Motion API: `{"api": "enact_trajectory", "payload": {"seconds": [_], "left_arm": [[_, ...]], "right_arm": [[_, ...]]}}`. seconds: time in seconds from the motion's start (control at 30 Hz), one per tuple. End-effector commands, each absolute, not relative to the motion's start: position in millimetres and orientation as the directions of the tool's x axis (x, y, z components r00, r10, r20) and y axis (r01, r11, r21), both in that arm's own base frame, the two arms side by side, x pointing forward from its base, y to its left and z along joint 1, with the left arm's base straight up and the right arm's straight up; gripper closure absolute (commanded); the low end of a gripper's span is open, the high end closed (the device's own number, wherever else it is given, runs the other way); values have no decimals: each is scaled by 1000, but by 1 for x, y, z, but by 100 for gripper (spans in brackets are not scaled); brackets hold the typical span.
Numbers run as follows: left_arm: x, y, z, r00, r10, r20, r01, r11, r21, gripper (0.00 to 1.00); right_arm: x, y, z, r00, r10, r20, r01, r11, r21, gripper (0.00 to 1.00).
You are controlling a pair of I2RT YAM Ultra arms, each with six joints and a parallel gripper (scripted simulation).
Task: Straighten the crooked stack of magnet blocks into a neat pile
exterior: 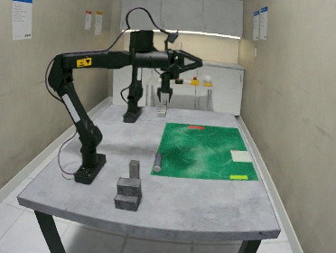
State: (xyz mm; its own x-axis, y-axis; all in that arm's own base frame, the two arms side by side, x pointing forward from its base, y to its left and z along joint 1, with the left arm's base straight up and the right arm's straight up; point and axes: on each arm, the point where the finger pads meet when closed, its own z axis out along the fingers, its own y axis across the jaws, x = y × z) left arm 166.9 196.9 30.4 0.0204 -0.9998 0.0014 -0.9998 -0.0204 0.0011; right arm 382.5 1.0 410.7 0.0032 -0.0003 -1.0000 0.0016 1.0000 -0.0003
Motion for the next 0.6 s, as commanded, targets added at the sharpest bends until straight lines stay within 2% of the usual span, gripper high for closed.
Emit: {"api": "enact_trajectory", "payload": {"seconds": [0.0,0.57], "left_arm": [[170,207,46,33,-998,-47,-999,-31,-29,38],[163,199,73,37,-999,-17,-999,-37,-3,38]], "right_arm": [[376,-3,434,47,-10,-999,17,1000,-9,0],[376,-3,434,47,-10,-999,17,1000,-9,0]]}}
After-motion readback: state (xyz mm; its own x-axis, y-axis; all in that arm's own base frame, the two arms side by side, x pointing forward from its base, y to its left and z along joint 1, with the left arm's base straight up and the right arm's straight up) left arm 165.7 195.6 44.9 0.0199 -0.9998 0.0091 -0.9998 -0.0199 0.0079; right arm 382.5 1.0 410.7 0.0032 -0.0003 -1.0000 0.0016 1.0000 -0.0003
